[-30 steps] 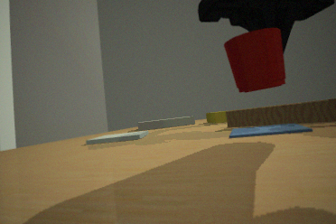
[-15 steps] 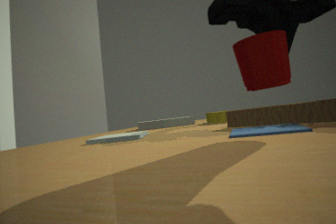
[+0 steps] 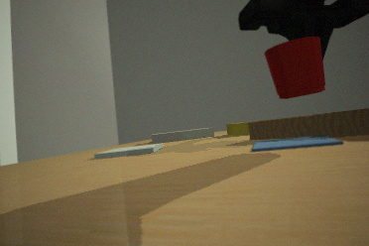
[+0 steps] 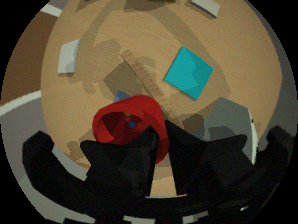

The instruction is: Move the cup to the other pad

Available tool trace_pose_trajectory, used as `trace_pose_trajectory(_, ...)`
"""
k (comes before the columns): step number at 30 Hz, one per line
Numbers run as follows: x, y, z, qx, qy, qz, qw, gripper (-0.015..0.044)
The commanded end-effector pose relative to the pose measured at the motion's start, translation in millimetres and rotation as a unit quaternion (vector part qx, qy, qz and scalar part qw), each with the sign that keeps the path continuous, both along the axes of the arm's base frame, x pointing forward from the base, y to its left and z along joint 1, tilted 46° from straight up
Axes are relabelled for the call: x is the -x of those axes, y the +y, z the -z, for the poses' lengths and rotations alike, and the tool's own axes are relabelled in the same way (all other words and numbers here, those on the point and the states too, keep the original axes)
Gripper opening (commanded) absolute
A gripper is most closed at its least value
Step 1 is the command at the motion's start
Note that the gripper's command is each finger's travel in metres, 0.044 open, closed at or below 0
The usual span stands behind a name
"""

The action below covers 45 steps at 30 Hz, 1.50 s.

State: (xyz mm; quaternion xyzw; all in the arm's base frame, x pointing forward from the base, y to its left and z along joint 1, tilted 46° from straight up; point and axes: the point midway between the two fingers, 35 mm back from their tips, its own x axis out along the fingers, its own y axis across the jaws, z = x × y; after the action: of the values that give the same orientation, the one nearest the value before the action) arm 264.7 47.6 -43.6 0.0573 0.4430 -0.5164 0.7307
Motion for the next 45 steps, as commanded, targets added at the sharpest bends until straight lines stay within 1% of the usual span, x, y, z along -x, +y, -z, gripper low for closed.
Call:
trace_pose_trajectory(1,3.2,-6.1,-5.3,0.002,0.0,-0.002,1.0,0.0)
trace_pose_trajectory(45,29.8,-56.5,-56.4,0.004,0.001,-0.001,1.0,0.0)
